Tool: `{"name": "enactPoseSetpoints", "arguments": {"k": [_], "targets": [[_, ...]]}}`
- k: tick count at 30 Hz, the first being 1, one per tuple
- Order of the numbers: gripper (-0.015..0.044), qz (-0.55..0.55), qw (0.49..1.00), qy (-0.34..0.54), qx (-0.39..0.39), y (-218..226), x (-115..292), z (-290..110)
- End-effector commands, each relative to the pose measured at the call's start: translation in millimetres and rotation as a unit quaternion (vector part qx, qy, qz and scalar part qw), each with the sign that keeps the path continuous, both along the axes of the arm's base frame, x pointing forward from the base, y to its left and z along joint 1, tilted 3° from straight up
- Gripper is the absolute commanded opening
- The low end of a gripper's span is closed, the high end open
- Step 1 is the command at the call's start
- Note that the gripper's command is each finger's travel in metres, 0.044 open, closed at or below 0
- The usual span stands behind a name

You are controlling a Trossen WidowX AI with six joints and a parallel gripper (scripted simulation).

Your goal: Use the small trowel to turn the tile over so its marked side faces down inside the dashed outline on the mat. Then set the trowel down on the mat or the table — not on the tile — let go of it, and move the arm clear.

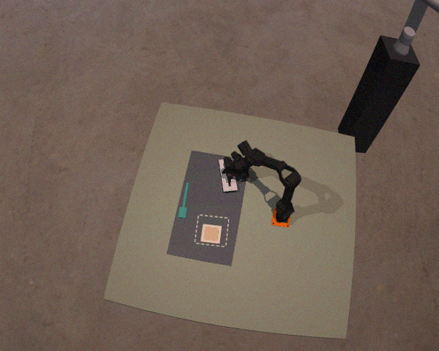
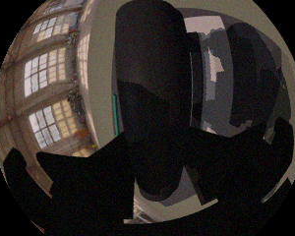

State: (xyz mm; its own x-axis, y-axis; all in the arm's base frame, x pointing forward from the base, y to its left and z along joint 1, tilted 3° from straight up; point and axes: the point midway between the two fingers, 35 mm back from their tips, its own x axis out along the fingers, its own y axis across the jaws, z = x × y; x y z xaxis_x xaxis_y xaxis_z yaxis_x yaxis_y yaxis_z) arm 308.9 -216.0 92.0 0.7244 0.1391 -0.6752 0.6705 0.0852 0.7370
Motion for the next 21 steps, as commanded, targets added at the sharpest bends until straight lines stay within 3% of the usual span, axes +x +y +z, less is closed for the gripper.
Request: {"name": "enactPoseSetpoints", "arguments": {"k": [1,21], "targets": [[0.0000,0.009,1.000,-0.013,-0.007,-2,3,7],[0.0000,0.009,1.000,-0.012,-0.007,-2,3,-20]]}}
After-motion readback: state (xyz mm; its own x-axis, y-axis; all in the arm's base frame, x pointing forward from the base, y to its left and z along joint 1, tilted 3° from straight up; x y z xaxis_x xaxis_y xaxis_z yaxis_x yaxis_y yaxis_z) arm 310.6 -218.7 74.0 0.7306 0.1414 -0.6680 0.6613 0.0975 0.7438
